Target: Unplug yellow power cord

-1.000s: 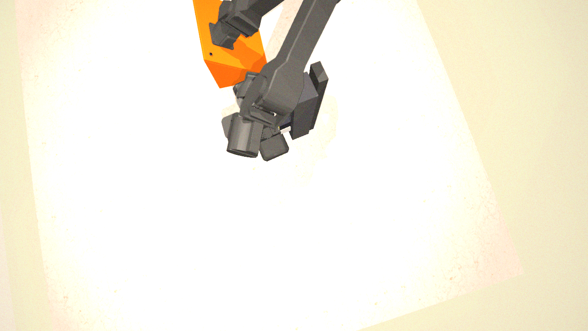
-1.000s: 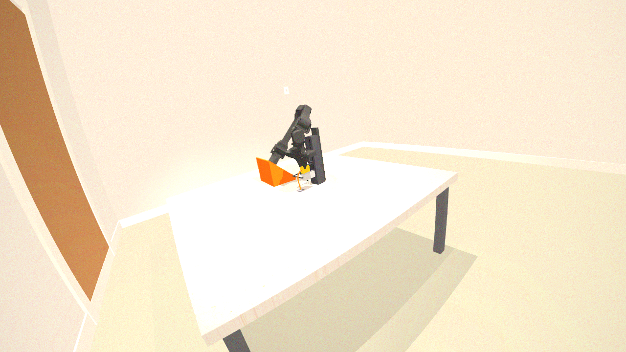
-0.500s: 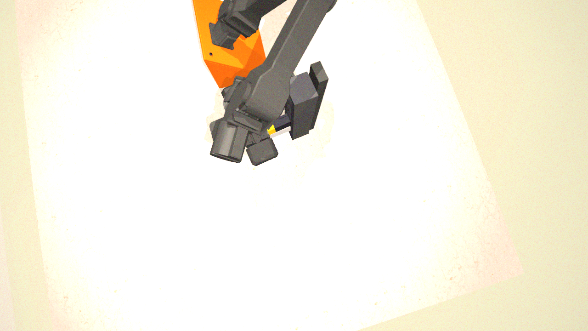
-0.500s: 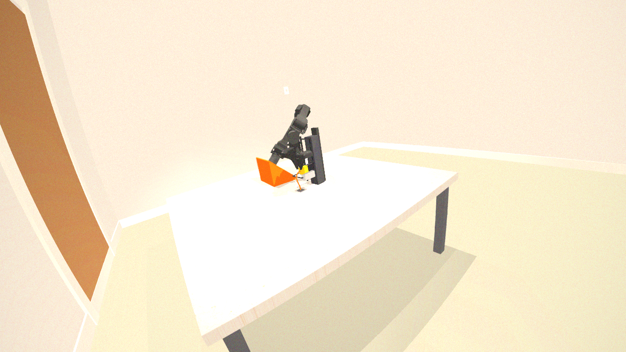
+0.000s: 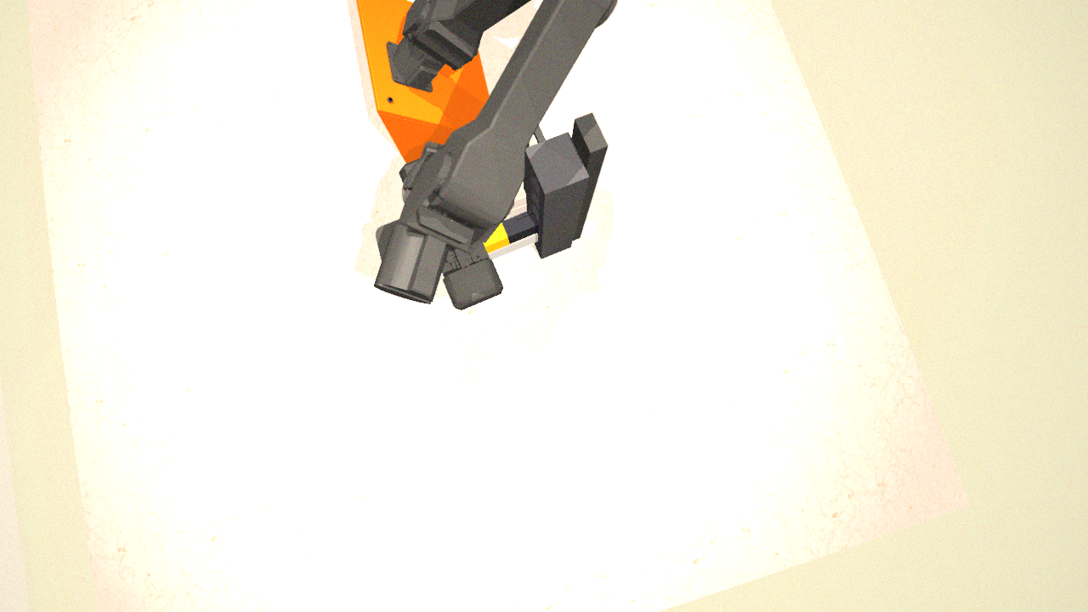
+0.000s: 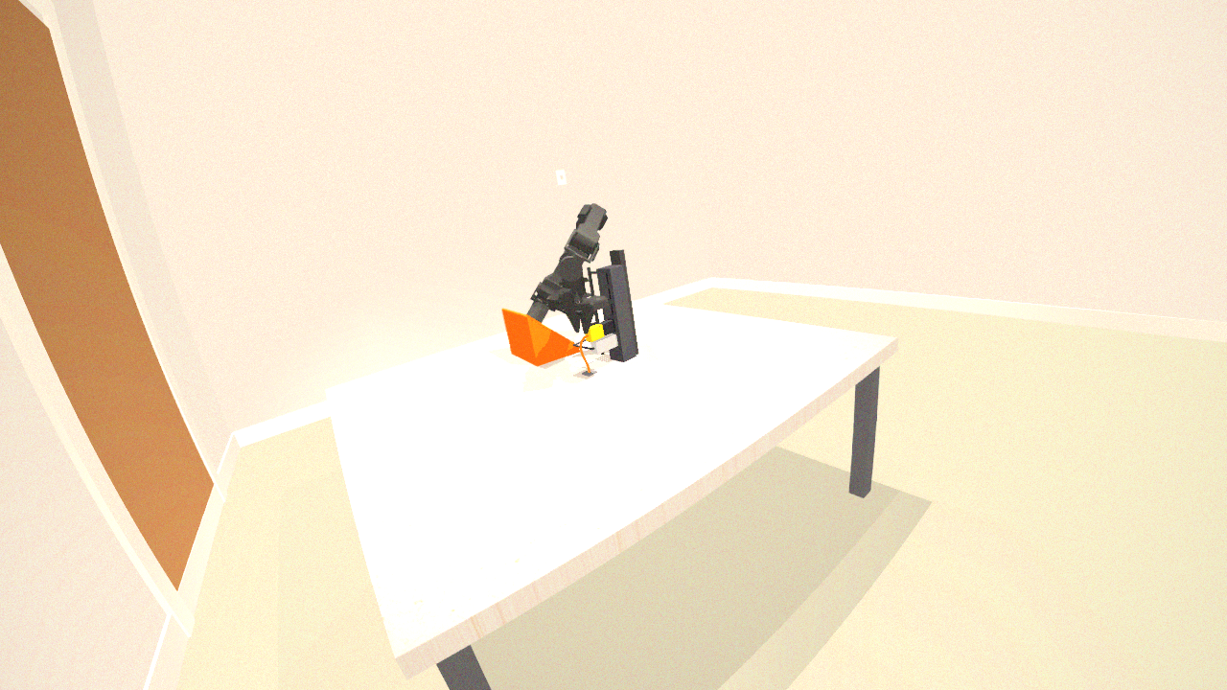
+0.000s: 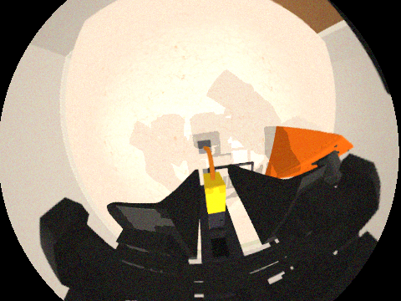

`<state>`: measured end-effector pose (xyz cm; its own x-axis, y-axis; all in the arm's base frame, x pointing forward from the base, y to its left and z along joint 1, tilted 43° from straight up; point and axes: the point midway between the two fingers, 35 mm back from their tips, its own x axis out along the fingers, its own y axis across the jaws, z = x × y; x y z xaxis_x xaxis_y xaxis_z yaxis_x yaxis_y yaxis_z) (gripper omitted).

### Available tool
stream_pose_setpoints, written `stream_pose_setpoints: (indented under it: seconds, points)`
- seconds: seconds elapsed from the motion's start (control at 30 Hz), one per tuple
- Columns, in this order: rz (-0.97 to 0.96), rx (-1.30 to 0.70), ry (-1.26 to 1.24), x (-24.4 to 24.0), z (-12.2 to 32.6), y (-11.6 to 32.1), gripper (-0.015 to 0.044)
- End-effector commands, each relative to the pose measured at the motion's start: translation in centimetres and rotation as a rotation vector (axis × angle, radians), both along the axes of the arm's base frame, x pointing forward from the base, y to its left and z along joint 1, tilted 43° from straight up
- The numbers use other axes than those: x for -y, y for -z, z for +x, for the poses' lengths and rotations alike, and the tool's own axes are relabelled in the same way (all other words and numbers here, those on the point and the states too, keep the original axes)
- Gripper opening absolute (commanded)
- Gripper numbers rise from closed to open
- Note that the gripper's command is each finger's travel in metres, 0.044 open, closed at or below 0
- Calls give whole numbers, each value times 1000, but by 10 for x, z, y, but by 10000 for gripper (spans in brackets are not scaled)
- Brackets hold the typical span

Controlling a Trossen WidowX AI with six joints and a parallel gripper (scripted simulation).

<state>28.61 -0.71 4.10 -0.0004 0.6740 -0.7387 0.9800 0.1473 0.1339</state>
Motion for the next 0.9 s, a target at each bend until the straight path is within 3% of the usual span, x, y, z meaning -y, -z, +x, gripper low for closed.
stream_pose_setpoints:
  seconds: [0.0, 0.87]
  points:
    - [3, -1, 3, -1, 0, -1, 160]
    - [6, -5, 11, -15, -6, -24, 160]
